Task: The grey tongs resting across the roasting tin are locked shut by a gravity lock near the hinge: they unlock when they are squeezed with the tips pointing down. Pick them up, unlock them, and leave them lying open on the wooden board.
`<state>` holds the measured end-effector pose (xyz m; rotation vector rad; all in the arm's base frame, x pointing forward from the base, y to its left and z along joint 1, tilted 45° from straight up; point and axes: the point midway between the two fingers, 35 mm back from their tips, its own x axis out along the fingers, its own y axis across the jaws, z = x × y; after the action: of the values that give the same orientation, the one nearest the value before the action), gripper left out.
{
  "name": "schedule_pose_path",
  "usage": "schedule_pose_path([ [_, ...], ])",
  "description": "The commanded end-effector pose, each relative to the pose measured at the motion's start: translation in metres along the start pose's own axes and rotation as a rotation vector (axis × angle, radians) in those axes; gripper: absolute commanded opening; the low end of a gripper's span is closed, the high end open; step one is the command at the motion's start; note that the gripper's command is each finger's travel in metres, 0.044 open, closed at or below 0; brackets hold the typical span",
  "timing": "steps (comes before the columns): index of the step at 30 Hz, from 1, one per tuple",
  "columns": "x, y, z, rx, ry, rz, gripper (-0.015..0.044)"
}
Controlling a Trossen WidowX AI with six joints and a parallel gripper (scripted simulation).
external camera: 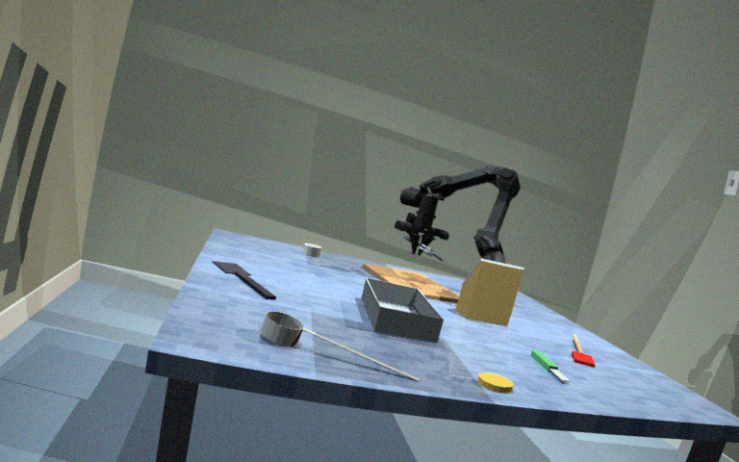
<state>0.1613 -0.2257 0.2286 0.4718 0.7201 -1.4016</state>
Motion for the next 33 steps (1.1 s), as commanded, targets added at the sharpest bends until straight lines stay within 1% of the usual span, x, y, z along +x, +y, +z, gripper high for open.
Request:
schedule_pose_path([
  [1, 0.007, 0.001, -0.002, -0.008, 0.006, 0.001, -0.0150],
  [33, 0.059, -0.006, -0.003, -0.013, -0.006, -0.001, -0.0150],
])
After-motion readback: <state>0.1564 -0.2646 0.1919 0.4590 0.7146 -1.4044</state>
